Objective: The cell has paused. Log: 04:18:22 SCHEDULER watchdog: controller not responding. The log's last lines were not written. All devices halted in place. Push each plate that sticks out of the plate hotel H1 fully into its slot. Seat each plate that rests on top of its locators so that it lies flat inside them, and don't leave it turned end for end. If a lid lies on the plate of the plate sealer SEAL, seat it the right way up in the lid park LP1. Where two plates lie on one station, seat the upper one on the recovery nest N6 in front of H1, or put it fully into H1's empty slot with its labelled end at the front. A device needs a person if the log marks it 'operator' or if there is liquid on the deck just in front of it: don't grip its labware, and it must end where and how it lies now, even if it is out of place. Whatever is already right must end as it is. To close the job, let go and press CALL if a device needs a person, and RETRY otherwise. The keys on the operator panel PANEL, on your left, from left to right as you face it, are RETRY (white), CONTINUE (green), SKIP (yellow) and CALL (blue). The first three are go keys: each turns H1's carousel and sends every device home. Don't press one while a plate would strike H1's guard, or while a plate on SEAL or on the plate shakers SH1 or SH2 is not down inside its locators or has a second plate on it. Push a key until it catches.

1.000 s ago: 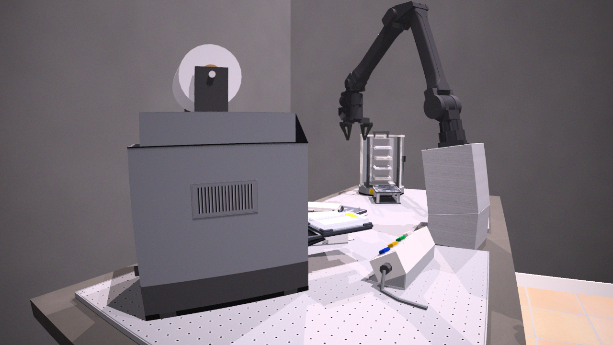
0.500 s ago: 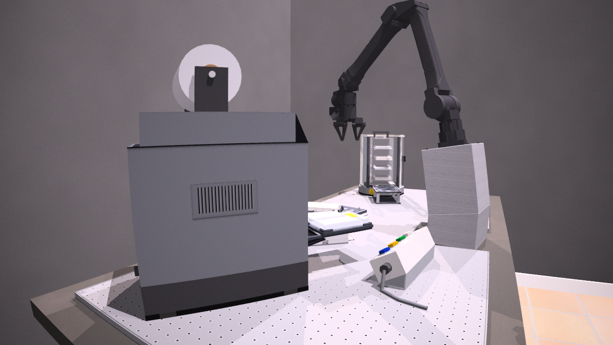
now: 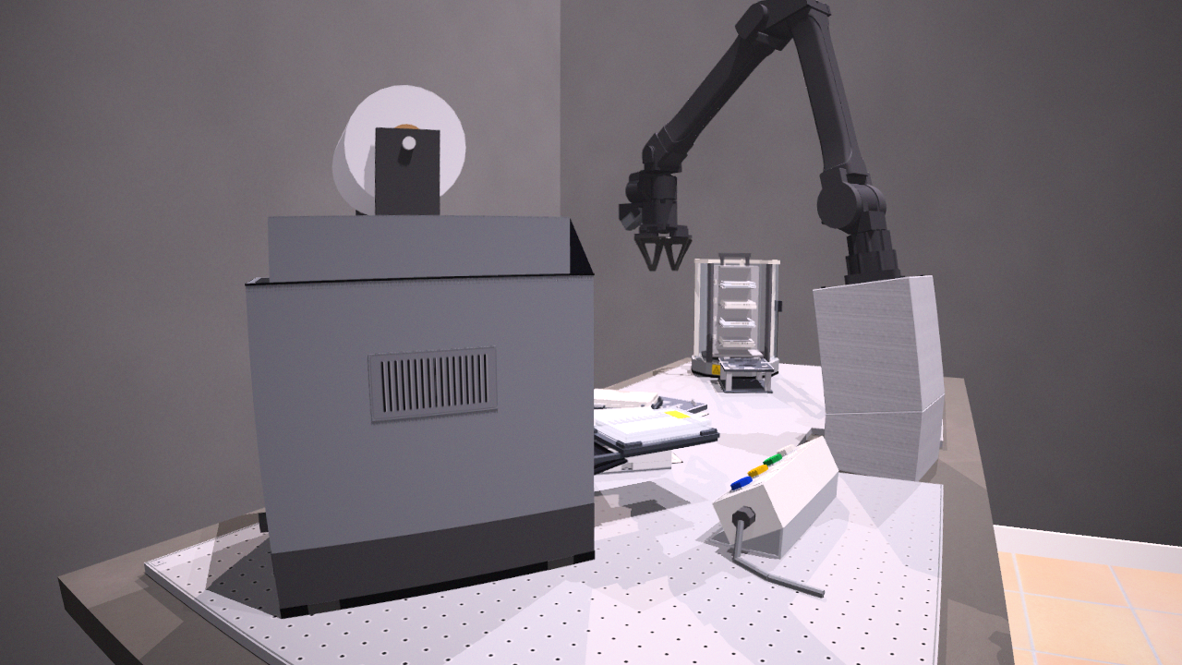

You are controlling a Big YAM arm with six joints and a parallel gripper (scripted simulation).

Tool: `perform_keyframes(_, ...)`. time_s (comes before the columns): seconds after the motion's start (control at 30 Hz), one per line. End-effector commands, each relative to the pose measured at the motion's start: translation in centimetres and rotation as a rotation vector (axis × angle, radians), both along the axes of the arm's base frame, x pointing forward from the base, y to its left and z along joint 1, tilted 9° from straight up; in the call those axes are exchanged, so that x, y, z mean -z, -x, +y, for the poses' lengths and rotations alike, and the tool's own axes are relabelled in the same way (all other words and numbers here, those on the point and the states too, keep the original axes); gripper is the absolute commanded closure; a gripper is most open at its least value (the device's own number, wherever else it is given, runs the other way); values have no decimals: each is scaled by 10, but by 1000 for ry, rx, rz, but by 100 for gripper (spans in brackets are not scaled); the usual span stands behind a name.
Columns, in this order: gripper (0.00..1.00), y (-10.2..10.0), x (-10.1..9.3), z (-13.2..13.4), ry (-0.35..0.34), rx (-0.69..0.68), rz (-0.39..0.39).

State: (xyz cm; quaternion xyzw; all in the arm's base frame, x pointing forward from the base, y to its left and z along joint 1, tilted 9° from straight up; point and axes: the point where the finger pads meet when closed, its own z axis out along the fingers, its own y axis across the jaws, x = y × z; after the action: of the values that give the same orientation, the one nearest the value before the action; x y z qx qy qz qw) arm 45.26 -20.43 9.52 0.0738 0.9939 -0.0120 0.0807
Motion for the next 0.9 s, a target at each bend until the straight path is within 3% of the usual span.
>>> perform_keyframes(0.0, 0, -5, -13, 11, 17, 4, -33)
perform_keyframes(0.87, 0, -15, -11, 91, 11, 5, -34)
